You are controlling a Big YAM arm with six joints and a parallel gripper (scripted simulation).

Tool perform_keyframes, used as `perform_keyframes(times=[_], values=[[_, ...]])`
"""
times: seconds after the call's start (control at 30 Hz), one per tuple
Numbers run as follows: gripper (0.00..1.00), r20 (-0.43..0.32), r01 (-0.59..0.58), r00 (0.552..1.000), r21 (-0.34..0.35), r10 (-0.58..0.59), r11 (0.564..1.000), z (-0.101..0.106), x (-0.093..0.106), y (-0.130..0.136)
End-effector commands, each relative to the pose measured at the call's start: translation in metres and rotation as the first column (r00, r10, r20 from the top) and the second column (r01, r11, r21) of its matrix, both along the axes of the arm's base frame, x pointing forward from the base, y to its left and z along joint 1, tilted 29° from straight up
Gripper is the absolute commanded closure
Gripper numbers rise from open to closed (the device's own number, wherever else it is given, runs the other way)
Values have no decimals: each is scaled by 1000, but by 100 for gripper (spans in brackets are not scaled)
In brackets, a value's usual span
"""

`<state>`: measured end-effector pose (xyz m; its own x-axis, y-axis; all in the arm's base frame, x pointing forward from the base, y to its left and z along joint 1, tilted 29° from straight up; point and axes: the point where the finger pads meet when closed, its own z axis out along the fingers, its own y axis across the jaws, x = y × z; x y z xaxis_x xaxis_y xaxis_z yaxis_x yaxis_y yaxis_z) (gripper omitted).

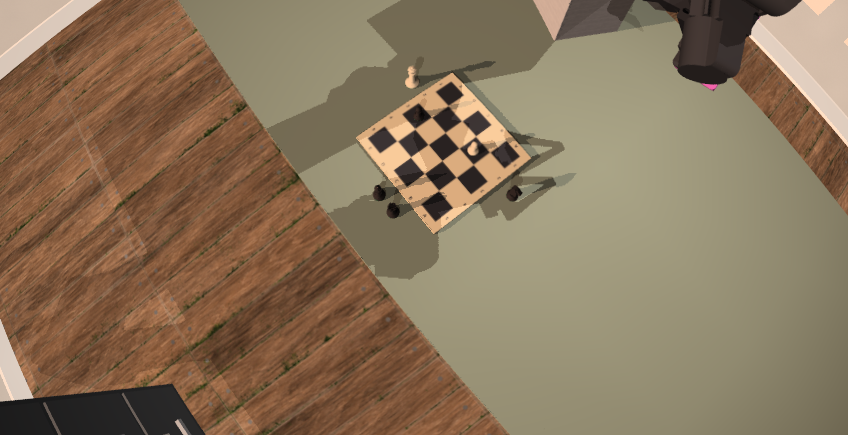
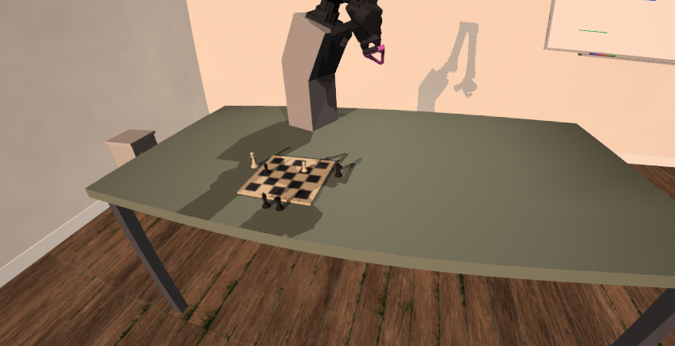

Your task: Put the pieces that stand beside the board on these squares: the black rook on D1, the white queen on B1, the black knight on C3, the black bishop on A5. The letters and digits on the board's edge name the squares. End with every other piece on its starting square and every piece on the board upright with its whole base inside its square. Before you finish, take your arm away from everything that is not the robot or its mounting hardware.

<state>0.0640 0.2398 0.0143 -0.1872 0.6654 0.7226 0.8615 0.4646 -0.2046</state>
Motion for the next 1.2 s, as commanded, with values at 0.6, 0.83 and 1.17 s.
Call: perform_keyframes(times=[0.6, 0.83, 1.17], values=[[0, 10, 2, 1000, 5, -2, 1000, 1, 6, 3], [0, 202, -34, 979, 59, 21, 998, -1, 89, 29], [0, 488, -128, 869, 55, 85, 990, -21, 233, 39]])
